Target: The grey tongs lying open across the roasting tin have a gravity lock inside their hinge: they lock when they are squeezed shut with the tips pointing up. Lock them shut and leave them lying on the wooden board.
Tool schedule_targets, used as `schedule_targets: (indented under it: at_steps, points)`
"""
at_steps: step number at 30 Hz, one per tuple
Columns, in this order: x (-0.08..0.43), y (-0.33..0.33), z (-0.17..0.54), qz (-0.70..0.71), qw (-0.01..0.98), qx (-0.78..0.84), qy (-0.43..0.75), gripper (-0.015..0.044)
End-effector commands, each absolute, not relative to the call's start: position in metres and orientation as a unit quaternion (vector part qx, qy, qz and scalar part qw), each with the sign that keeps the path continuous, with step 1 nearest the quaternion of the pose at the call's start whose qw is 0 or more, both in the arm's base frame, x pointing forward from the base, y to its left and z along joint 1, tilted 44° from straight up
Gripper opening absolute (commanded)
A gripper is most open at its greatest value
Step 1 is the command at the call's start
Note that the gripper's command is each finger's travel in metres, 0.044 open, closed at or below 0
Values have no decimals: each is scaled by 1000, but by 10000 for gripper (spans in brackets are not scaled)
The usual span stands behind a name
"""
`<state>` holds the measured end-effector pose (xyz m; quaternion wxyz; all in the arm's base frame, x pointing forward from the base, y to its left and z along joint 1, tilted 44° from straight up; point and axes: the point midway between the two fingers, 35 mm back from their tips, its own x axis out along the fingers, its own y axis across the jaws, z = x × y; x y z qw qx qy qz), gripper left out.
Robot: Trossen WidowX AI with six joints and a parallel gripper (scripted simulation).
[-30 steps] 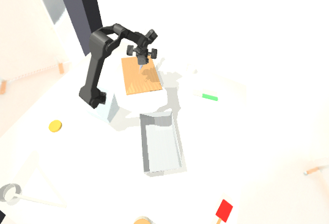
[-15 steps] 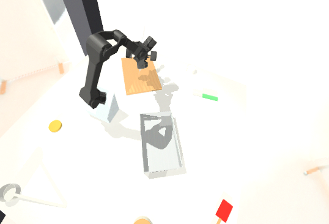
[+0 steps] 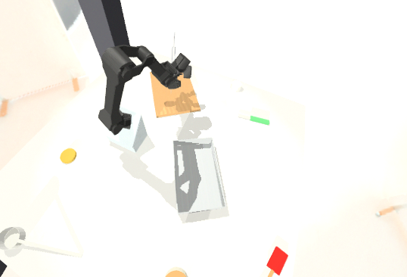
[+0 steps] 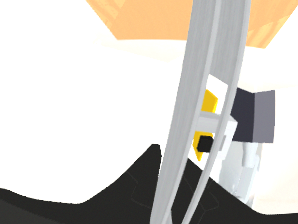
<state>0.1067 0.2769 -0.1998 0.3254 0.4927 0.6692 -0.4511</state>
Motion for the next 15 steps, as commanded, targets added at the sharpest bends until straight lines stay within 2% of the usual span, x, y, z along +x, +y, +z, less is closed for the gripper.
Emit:
schedule_targets:
  at_steps: [1, 15]
  points:
    - [105, 274, -187, -424, 309, 507, 684, -150]
    - [105, 272, -184, -415, 303, 512, 688, -150]
